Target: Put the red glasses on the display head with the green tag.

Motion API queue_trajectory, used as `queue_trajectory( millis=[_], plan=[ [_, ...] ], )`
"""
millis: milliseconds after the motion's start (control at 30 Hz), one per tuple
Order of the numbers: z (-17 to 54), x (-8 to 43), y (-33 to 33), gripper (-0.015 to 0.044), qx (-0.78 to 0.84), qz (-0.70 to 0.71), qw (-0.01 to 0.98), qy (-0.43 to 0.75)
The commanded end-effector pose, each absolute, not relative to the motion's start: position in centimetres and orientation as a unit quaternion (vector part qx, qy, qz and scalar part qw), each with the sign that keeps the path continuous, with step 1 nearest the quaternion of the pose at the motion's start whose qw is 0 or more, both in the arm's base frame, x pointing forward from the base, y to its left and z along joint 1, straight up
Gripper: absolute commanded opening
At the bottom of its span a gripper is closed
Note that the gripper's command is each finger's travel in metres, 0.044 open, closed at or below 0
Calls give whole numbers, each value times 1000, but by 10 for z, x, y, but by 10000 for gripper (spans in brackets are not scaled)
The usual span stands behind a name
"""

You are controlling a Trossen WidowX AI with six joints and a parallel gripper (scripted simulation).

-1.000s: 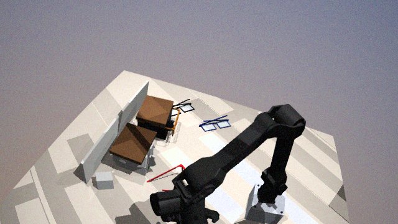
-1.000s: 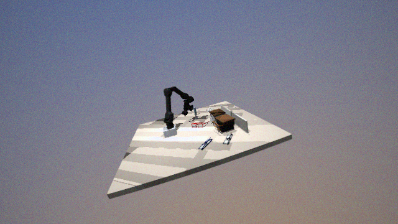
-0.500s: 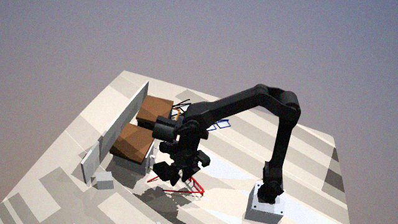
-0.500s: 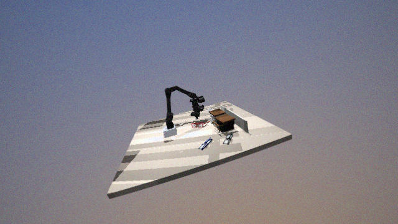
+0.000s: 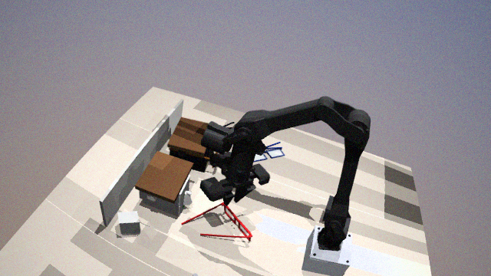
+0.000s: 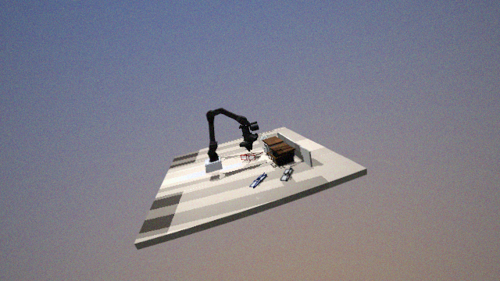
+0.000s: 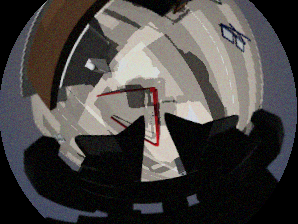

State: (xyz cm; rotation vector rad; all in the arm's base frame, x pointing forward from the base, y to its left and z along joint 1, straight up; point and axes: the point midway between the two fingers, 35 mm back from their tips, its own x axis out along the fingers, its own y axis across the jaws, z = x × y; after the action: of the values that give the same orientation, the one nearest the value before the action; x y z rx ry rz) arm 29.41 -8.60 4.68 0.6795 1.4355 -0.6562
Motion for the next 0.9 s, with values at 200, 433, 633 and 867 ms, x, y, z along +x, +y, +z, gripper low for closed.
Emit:
queue_trajectory(
  millis=[200,433,633,867],
  plan=[
    [47,293,-89,120,296,-291,653,634],
    [38,293,-89,120,296,-291,653,634],
    [28,293,-90,120,296,-291,653,634],
    [17,293,-92,120,296,-291,653,634]
  ],
)
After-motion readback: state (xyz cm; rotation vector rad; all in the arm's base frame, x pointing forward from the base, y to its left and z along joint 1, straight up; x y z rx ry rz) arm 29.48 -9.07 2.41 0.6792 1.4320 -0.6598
